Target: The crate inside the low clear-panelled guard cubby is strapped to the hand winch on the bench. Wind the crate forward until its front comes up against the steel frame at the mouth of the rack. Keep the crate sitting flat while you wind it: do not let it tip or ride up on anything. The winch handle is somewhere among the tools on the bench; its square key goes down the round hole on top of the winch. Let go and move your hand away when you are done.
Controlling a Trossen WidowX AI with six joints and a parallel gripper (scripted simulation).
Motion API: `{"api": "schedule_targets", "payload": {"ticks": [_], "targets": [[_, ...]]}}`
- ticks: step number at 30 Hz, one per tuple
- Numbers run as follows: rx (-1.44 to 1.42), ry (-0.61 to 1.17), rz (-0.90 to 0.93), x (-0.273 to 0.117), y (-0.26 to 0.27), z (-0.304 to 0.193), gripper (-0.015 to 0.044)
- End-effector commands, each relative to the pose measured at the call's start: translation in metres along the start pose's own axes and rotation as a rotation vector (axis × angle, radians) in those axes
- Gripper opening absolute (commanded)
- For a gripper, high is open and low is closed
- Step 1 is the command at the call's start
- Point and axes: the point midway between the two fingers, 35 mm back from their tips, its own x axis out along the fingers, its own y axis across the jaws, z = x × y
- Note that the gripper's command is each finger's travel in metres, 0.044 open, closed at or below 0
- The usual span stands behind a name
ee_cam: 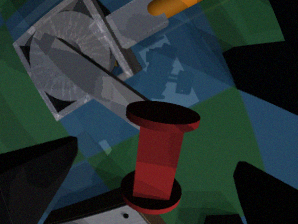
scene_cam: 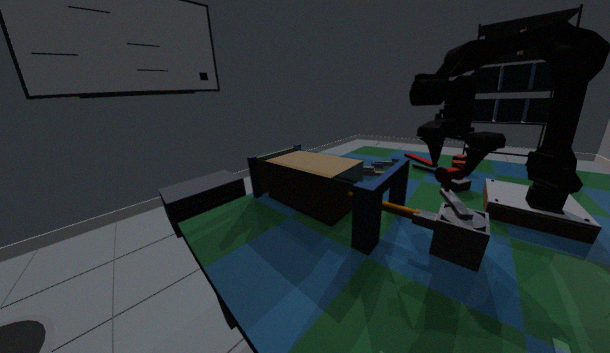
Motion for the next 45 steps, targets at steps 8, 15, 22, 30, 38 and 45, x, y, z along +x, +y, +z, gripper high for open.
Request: {"api": "schedule_targets", "payload": {"ticks": [8,15,22,30,38,45], "targets": [[-0.012,0.001,0.001,0.02,0.0,-0.001,0.044],[-0.017,0.001,0.001,0.031,0.0,-0.002,0.044],[-0.022,0.002,0.001,0.043,0.001,-0.004,0.044],[-0.019,0.002,0.001,0.042,0.001,-0.003,0.0335],[-0.019,0.002,0.001,0.042,0.001,-0.003,0.0125],[-0.019,0.002,0.001,0.042,0.001,-0.003,0.0]]}}
